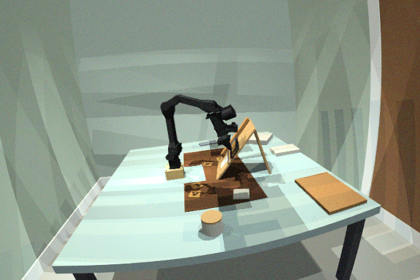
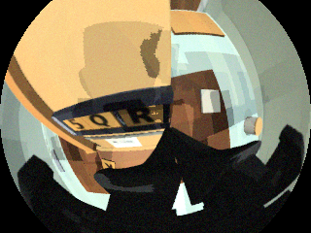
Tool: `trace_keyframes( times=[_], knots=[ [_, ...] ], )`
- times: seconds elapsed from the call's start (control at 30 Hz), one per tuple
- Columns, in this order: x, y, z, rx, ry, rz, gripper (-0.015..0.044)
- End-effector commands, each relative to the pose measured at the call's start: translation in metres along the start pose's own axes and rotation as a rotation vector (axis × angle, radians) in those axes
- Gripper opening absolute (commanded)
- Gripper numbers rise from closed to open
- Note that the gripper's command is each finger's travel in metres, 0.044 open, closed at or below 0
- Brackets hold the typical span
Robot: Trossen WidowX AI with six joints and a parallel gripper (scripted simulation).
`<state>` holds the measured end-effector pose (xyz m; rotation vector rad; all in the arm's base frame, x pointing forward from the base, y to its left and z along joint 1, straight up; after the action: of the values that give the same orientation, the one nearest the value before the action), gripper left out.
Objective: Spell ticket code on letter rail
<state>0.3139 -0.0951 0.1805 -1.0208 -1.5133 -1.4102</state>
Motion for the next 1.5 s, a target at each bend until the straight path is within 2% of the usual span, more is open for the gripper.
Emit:
trace_keyframes(
  times=[0.0,1.47],
  knots=[
    [0.002,0.005,-0.006,0.027,0.019,0.131,0.0],
    [-0.014,0.015,-0.007,0.027,0.019,0.13,0.0]
  ],
)
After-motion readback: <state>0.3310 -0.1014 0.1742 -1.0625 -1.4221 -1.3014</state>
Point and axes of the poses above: the point midway between the two fingers, 35 mm back from their tips, its own x axis back along the fingers, its own z axis across the jaws, y = z × x, the point moved 3 cm from there along x, back along the fingers, and after that the axes turned 8 degrees about x, right-handed, at the moved point
